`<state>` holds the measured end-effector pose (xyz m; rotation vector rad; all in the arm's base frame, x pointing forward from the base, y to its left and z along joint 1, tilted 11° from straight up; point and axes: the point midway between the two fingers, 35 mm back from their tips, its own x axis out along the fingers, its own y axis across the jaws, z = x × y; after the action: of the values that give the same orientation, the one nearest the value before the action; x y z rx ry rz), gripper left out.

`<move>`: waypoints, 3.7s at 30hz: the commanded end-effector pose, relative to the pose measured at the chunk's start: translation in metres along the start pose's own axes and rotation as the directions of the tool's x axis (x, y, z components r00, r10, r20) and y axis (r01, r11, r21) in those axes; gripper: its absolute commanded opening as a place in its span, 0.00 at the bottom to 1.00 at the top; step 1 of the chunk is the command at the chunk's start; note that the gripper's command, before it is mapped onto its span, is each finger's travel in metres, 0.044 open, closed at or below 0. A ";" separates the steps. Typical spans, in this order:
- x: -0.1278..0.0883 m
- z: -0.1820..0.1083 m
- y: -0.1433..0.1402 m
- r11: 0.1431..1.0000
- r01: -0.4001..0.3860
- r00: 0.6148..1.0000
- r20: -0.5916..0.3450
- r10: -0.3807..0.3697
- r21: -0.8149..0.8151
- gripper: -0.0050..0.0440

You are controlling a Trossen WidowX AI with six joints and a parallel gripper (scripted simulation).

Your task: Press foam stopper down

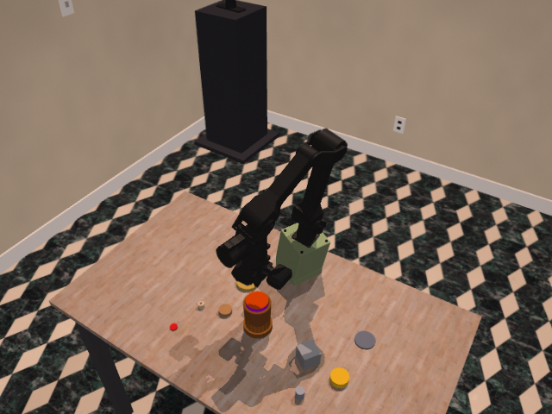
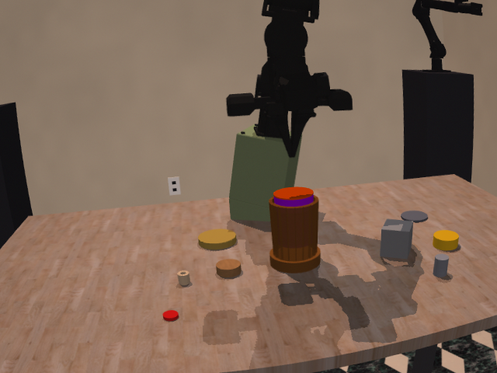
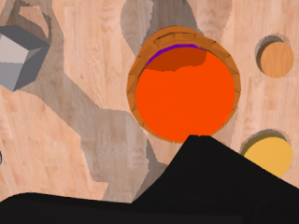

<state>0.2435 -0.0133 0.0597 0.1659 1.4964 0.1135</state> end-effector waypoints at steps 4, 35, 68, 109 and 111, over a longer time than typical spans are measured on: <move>-0.004 0.003 0.000 1.000 0.002 1.000 0.017 -0.002 -0.003 0.10; -0.004 0.003 0.000 1.000 0.002 1.000 0.017 -0.002 -0.003 0.10; 0.037 0.006 0.001 1.000 0.001 1.000 0.025 -0.001 -0.007 0.10; 0.053 0.005 0.001 1.000 0.001 1.000 0.023 -0.001 -0.007 0.10; 0.054 0.004 0.001 1.000 0.001 1.000 0.023 -0.001 -0.007 0.10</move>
<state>0.2492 -0.0029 0.0045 0.1615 1.4889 0.1194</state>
